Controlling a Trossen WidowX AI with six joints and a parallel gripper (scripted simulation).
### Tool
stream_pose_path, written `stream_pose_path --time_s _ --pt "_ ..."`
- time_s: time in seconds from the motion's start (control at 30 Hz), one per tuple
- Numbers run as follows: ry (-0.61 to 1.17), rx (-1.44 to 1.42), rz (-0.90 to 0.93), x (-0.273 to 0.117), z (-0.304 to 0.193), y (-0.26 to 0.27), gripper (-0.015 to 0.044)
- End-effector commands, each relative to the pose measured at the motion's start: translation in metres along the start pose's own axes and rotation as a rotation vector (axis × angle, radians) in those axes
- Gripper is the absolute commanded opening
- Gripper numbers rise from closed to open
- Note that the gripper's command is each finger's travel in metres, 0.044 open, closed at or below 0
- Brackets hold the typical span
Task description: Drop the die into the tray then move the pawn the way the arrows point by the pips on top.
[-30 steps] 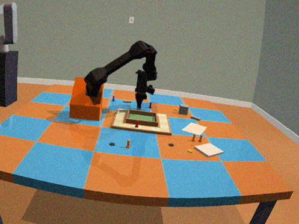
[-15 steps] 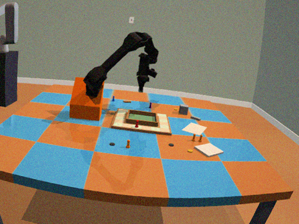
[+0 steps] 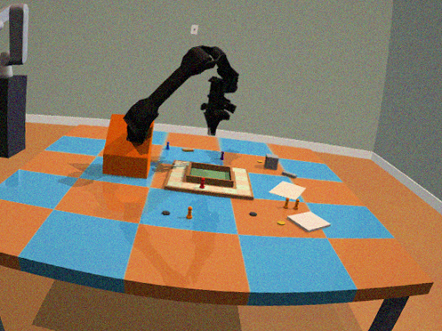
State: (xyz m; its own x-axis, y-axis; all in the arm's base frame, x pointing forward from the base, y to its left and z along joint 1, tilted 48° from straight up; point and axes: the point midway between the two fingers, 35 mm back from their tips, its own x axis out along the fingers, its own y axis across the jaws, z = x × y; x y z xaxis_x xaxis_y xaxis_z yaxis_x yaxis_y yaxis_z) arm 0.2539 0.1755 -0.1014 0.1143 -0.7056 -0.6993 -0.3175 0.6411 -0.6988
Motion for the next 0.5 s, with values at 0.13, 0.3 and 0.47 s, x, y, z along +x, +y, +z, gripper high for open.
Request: stream_pose_path --time_s 0.13,0.3,0.47 --pt "-0.003 -0.203 0.002 0.003 0.000 -0.029 0.0000" --pt "-0.005 -0.335 0.003 0.006 -0.001 -0.047 0.0000" --pt "-0.005 -0.467 0.002 0.009 -0.003 -0.065 0.0000"
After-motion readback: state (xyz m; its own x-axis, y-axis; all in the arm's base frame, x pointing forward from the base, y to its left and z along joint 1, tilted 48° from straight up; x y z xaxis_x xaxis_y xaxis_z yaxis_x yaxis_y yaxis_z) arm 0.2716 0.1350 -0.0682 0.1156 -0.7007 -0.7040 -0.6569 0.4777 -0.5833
